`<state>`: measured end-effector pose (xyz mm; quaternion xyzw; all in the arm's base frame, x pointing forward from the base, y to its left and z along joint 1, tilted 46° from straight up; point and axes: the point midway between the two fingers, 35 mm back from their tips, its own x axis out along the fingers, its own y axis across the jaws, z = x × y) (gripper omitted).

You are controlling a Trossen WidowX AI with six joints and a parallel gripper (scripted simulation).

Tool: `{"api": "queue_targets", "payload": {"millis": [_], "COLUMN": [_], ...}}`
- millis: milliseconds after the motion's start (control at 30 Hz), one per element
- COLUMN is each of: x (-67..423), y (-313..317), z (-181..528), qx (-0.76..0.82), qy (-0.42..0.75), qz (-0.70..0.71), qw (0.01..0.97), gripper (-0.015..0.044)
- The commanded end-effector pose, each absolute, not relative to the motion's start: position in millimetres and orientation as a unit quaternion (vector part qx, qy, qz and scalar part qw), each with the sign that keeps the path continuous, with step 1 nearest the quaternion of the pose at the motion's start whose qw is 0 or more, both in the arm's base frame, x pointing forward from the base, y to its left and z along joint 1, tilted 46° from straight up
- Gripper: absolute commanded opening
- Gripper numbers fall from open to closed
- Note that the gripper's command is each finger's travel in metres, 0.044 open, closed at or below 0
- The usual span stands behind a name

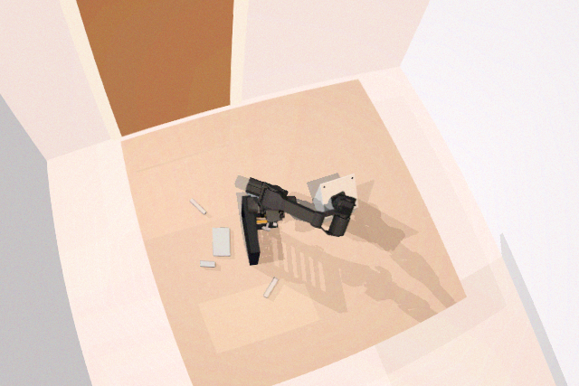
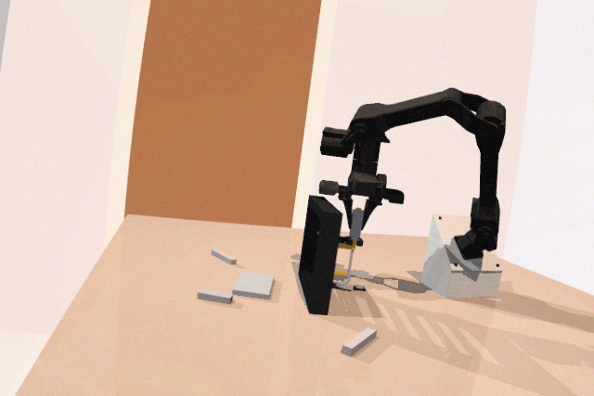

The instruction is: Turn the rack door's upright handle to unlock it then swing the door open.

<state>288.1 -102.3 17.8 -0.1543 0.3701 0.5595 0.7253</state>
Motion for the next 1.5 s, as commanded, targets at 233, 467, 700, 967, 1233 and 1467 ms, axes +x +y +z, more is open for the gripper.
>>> {"api": "queue_targets", "payload": {"millis": [233,467,700,967,1233,1467], "x": [274.1,262.2,251.9,242.4,235.6,231.6], "y": [-91.1,-80.9,-69.5,-55.7,-41.2,-28.4], "z": [26.7,34.9,44.5,56.7,70.0,82.1], "qx": [-0.066,-0.013,0.032,0.08,0.127,0.167], "qy": [0.432,0.467,0.495,0.523,0.548,0.569], "qz": [0.512,0.481,0.452,0.419,0.386,0.355], "qw": [0.74,0.742,0.742,0.738,0.731,0.723], "gripper": [0.0015,0.0015,0.0015,0.0015,0.0015,0.0015]}}
